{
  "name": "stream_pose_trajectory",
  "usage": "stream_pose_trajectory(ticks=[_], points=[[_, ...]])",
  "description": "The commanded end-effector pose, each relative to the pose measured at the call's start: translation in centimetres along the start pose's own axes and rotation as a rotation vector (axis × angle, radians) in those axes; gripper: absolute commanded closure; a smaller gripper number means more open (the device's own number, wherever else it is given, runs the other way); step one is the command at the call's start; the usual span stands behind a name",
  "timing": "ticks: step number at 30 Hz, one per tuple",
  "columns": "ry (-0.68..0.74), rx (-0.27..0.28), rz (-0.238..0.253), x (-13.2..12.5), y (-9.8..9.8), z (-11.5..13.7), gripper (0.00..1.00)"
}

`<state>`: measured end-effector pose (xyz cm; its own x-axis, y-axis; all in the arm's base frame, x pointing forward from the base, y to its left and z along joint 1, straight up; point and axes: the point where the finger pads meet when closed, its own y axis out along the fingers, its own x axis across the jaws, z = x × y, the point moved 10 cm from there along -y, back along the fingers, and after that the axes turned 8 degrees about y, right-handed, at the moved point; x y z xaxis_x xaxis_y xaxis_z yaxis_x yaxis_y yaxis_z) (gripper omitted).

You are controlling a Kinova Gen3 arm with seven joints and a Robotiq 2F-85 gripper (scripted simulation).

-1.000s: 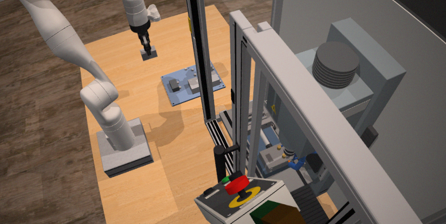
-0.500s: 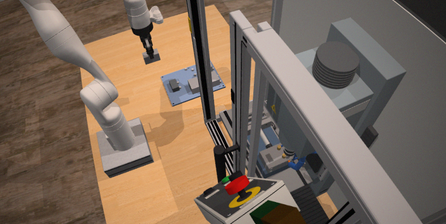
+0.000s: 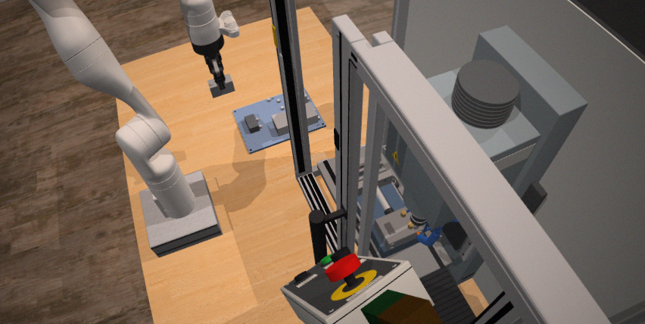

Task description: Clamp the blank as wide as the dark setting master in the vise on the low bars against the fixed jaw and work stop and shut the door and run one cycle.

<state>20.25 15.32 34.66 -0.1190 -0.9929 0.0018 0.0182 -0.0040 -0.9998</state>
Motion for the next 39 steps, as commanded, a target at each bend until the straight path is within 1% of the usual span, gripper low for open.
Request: stream_pose_trajectory(ticks=[1,11,12,16,28,33,39], points=[[-0.018,-0.015,0.007,1.4,-0.8,-0.1,0.9],[-0.018,-0.015,0.007,1.4,-0.8,-0.1,0.9],[-0.008,-0.009,0.009,2.2,-1.1,0.2,0.9],[-0.018,-0.015,0.007,5.9,-2.6,0.8,0.9],[-0.018,-0.015,0.007,5.9,-2.6,0.8,0.9],[-0.018,-0.015,0.007,10.4,-4.4,1.5,0.9],[-0.018,-0.015,0.007,10.4,-4.4,1.5,0.9]])
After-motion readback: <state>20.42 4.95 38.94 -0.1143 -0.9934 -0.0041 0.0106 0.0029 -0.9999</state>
